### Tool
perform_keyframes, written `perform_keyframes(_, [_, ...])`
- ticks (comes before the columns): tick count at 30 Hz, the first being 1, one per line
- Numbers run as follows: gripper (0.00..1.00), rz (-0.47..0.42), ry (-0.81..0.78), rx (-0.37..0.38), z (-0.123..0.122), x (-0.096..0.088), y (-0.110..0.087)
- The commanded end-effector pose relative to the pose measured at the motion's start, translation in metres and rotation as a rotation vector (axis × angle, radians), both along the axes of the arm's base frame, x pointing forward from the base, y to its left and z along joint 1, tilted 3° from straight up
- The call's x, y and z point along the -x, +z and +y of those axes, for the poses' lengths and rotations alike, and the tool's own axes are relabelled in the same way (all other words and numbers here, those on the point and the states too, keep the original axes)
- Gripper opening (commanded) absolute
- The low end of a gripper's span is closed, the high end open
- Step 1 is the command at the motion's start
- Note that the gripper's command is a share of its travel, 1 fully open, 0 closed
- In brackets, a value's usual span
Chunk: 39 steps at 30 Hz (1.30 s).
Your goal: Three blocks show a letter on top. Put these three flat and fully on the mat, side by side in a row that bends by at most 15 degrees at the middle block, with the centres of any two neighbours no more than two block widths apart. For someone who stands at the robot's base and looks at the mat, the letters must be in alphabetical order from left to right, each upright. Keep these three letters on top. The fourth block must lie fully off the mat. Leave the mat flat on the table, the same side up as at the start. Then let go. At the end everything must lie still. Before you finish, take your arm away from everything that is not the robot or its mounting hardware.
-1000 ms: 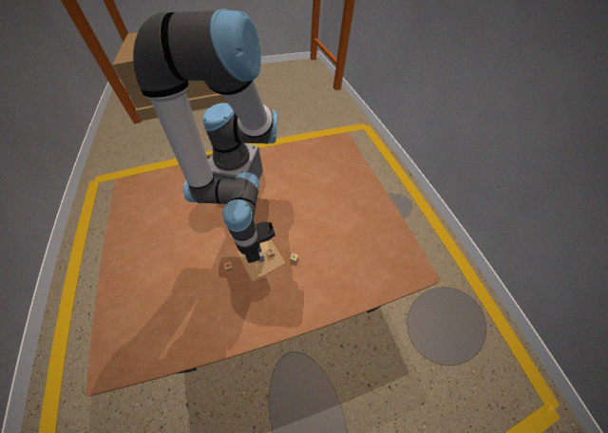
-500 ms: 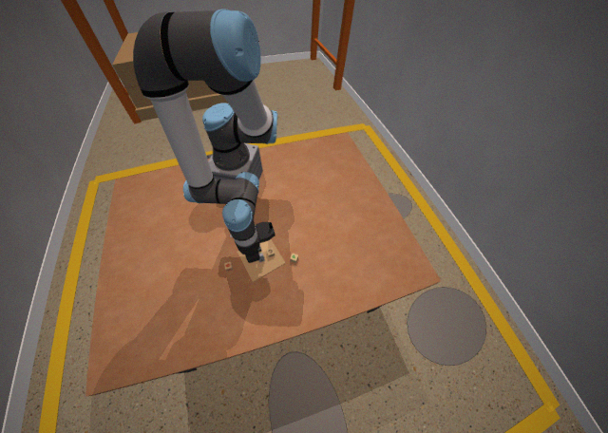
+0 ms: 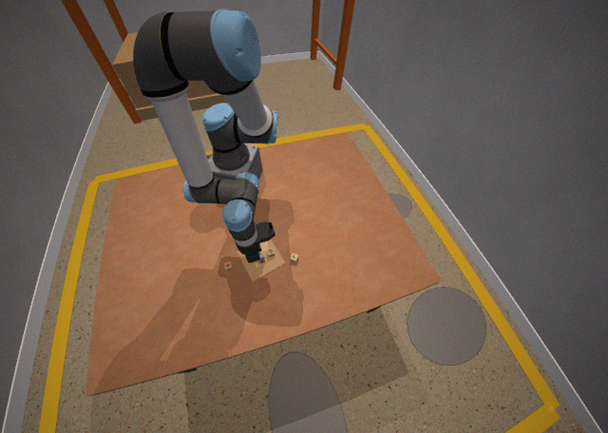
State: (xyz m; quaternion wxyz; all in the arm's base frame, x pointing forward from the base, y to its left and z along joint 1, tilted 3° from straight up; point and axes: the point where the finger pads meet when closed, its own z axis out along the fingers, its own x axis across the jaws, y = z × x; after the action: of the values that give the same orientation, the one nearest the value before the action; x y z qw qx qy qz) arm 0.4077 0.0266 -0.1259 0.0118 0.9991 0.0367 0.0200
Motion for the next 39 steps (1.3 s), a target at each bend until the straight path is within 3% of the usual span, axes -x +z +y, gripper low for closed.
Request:
perform_keyframes(1, [0.79, -0.001, 0.0, 0.0, 0.0, 0.0, 0.0])
perform_keyframes(20, [0.79, -0.001, 0.0, 0.0, 0.0, 0.0, 0.005])
perform_keyframes(39, [0.79, -0.001, 0.0, 0.0, 0.001, 0.002, 0.062])
